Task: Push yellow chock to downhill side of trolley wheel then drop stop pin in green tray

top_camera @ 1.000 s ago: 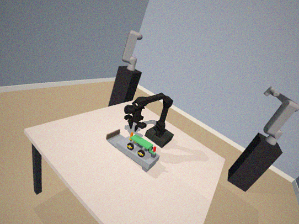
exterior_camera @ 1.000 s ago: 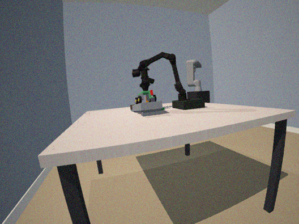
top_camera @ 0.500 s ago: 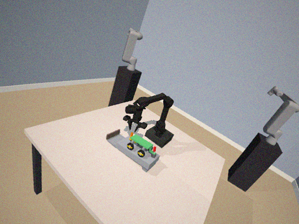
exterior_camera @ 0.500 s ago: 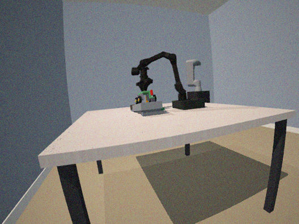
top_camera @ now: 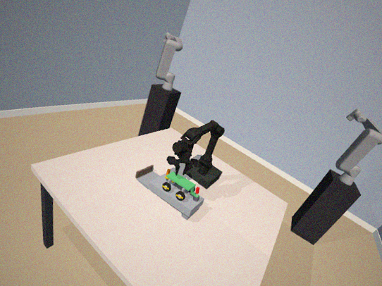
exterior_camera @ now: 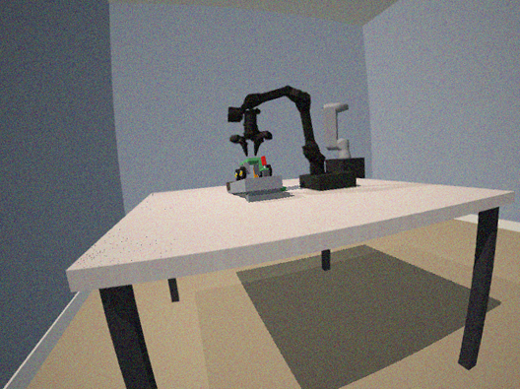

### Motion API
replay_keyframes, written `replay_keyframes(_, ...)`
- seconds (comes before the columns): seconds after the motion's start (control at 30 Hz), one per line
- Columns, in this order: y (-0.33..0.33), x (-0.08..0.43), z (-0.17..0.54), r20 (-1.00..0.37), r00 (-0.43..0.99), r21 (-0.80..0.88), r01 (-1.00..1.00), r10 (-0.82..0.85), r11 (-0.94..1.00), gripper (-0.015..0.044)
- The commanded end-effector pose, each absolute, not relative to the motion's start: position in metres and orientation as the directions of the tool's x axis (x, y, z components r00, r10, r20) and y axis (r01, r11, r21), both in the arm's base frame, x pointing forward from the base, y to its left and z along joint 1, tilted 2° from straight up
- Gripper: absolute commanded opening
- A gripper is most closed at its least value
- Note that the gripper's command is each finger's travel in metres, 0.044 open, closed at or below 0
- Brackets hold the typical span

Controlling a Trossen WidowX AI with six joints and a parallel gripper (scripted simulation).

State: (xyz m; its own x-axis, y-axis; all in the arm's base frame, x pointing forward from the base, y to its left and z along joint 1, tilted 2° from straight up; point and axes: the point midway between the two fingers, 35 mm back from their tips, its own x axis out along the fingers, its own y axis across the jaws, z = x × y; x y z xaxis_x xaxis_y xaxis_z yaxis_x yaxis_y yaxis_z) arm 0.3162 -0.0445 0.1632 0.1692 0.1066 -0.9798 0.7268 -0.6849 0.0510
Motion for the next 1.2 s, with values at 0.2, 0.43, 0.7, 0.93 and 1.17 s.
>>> replay_keyframes(0.2, 0.042, 0.319, 0.175, -0.965, 0.119, 0.059, 0.967, 0.235, -0.247, 0.0190)
replay_keyframes(0.43, 0.071, 0.315, 0.180, -0.956, 0.089, 0.067, 0.994, 0.280, -0.087, 0.0190)
replay_keyframes(0.7, 0.073, 0.316, 0.172, -0.956, 0.089, 0.067, 0.994, 0.281, -0.087, 0.0190)
replay_keyframes(0.93, 0.076, 0.318, 0.162, -0.956, 0.089, 0.067, 0.994, 0.281, -0.087, 0.0190)
replay_keyframes(1.17, 0.079, 0.318, 0.152, -0.956, 0.089, 0.067, 0.994, 0.281, -0.087, 0.0190)
